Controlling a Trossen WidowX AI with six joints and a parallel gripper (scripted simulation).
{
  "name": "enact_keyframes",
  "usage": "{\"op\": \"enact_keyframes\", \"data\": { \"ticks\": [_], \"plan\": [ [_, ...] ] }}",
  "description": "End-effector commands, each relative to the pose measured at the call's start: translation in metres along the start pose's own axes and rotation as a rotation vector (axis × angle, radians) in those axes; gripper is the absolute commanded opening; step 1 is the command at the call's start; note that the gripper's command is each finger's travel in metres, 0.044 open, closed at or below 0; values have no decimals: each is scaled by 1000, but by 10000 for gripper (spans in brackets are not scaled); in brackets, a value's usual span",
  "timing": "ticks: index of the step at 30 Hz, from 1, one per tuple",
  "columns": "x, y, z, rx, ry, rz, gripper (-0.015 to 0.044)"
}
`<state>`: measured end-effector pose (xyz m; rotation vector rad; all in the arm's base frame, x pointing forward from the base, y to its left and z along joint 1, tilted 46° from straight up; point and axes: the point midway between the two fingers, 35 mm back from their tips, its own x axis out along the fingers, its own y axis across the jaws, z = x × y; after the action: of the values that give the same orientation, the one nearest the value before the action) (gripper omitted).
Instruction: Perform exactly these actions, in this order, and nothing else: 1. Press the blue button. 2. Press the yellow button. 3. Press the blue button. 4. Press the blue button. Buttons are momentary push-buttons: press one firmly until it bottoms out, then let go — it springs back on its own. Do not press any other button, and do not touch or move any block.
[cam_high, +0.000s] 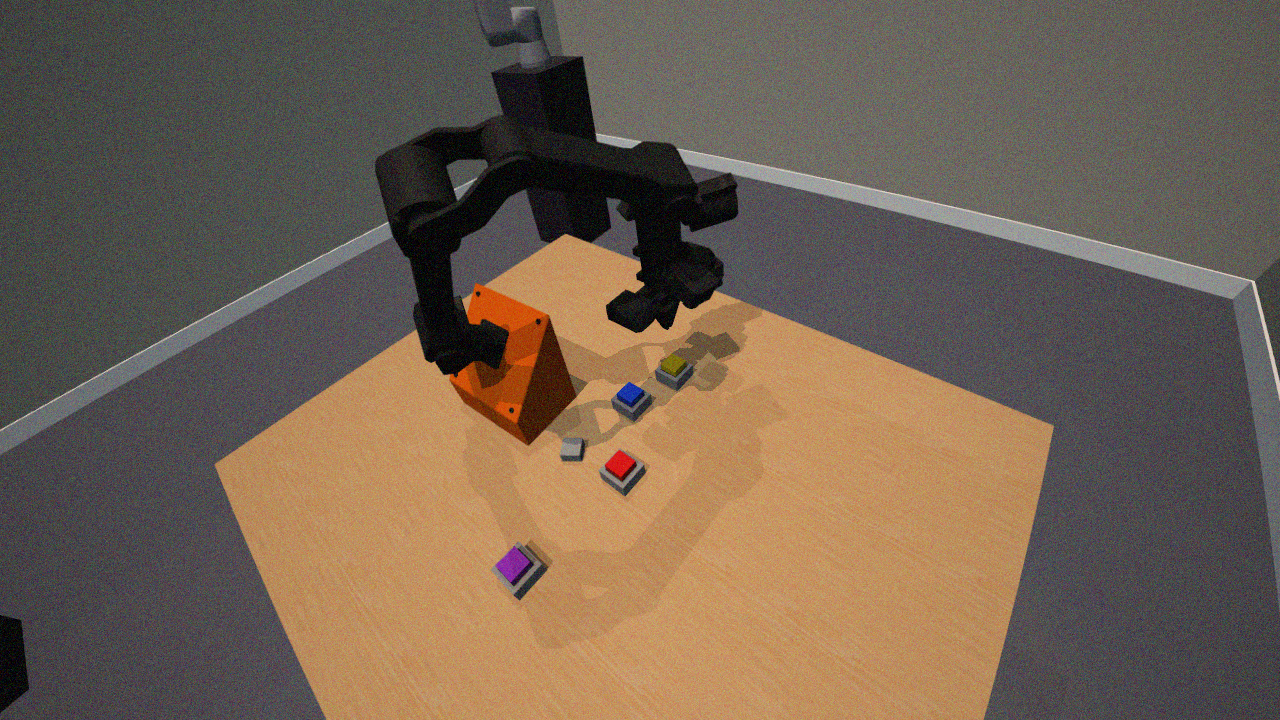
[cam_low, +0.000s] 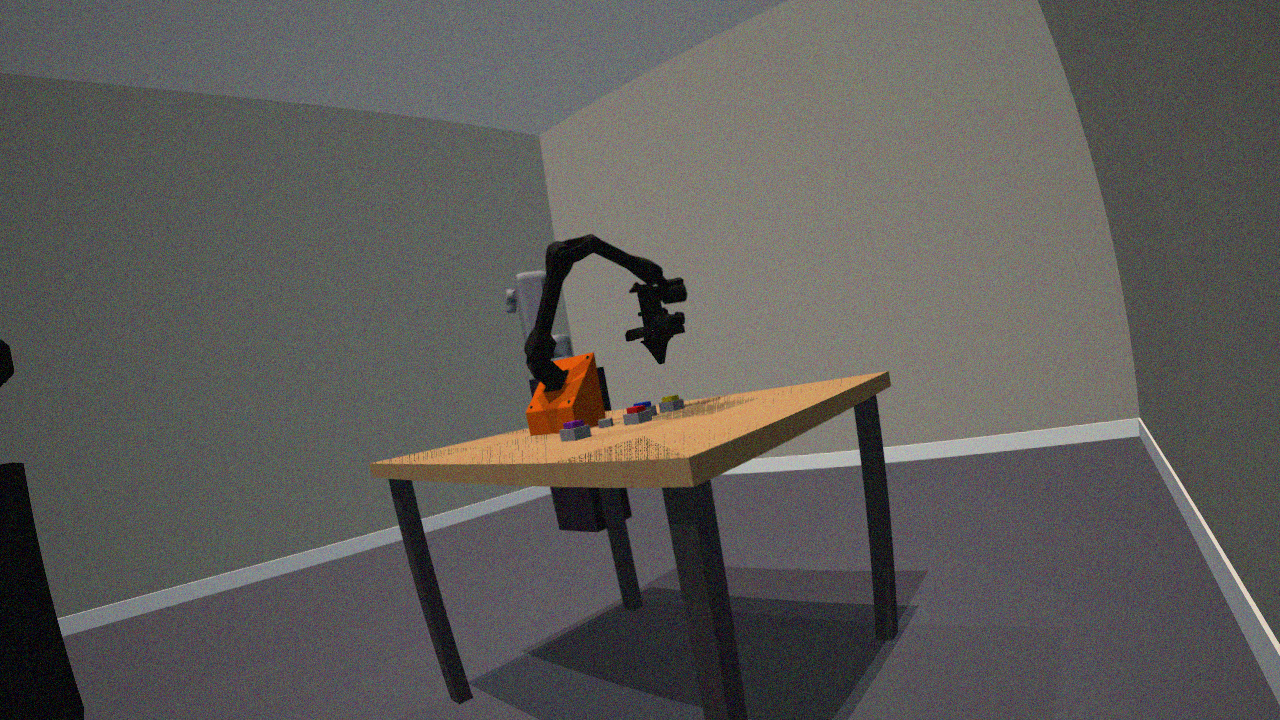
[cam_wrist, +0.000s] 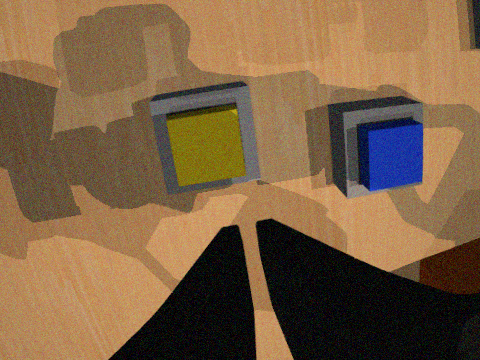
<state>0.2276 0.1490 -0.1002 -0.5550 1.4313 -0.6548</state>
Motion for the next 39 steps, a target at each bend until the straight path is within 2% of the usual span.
{"op": "enact_keyframes", "data": {
  "ticks": [1, 7, 39],
  "plan": [
    [2, 9, 0, 5, 7, -5, 20],
    [64, 8, 0, 5, 6, -7, 20],
    [98, 7, 0, 6, 6, -9, 20]
  ]
}}
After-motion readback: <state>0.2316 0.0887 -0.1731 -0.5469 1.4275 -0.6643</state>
